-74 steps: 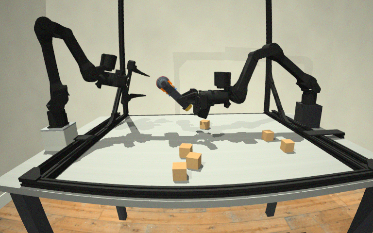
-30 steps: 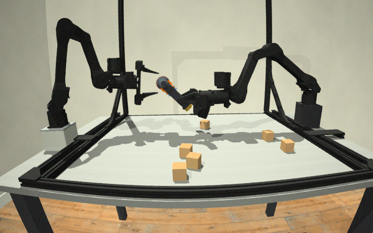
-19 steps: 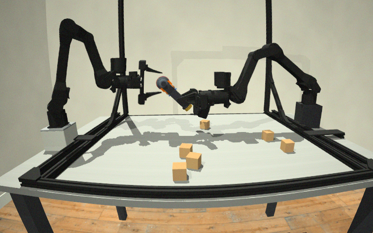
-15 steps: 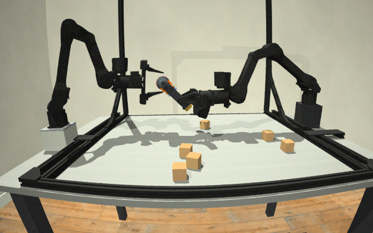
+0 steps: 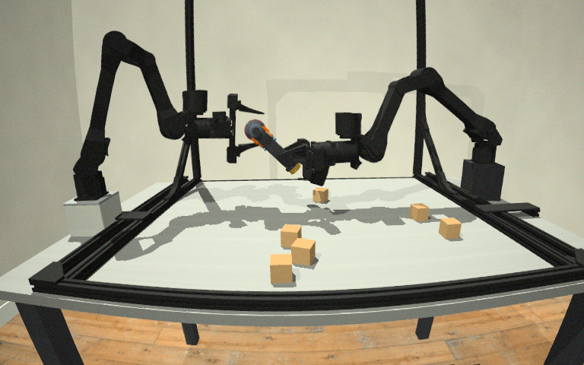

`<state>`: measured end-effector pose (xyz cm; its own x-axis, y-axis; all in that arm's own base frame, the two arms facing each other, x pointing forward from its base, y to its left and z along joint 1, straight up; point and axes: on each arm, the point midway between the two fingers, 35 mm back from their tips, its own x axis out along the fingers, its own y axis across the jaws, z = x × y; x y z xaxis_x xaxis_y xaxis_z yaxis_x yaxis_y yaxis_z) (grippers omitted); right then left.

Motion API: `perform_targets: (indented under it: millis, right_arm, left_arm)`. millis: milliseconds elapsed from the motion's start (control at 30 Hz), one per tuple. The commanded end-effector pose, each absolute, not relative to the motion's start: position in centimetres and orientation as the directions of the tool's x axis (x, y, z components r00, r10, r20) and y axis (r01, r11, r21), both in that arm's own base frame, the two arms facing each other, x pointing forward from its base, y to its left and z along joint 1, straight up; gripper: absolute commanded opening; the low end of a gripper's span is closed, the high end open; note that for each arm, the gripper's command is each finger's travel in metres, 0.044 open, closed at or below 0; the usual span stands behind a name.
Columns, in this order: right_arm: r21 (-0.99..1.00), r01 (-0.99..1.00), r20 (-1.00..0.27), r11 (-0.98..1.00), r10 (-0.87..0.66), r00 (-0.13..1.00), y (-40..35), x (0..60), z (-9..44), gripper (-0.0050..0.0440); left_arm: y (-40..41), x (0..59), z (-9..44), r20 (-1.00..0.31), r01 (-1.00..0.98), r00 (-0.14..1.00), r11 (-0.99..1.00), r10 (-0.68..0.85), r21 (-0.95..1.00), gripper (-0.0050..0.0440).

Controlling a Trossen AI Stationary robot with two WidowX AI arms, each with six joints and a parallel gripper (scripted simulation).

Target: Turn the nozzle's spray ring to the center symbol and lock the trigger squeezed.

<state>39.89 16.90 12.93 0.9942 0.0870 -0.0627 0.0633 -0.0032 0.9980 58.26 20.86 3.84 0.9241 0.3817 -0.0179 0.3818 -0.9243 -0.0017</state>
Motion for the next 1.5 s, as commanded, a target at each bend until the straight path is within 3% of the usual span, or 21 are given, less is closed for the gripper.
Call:
perform_targets:
  millis: [0, 367, 400, 1200, 1333, 1400, 1467]
  right_arm:
    - [0.998, 0.064, -0.064, 0.003, 0.087, 0.994, 16.9, 40.81, 12.72, 0.04]
    - [0.998, 0.063, -0.063, 0.003, 0.087, 0.994, 16.89, 40.92, 12.72, 0.04]
    - [0.998, 0.06, -0.059, -0.004, 0.085, 0.995, 16.83, 40.78, 12.87, 0.0376]
    - [0.998, 0.06, -0.059, -0.004, 0.085, 0.995, 16.85, 40.89, 12.68, 0.0229]
    - [0.999, 0.04, -0.04, 0.001, 0.09, 0.995, 16.83, 40.87, 12.68, 0.0133]
    - [0.999, 0.04, -0.04, 0.001, 0.09, 0.995, 16.83, 40.87, 12.68, 0.0133]
    - [0.999, 0.047, -0.047, 0.002, 0.09, 0.995, 16.84, 40.88, 12.71, 0.0085]
  left_arm:
    - [20.86, 58.38, 4.4, 0.0, 0.382, 0.924, -0.924, 0.382, 0.0, 0.0]
    - [20.86, 58.38, 4.4, 0.0, 0.382, 0.924, -0.924, 0.382, 0.0, 0.0]
    - [20.86, 58.38, 4.4, 0.0, 0.382, 0.924, -0.924, 0.382, 0.0, 0.0]
    - [20.86, 58.38, 4.4, 0.0, 0.382, 0.924, -0.924, 0.382, 0.0, 0.0]
    - [20.86, 58.38, 4.4, 0.0, 0.382, 0.924, -0.924, 0.382, 0.0, 0.0]
    - [20.86, 58.38, 4.4, 0.0, 0.382, 0.924, -0.924, 0.382, 0.0, 0.0]
    - [20.86, 58.38, 4.4, 0.0, 0.382, 0.924, -0.924, 0.382, 0.0, 0.0]
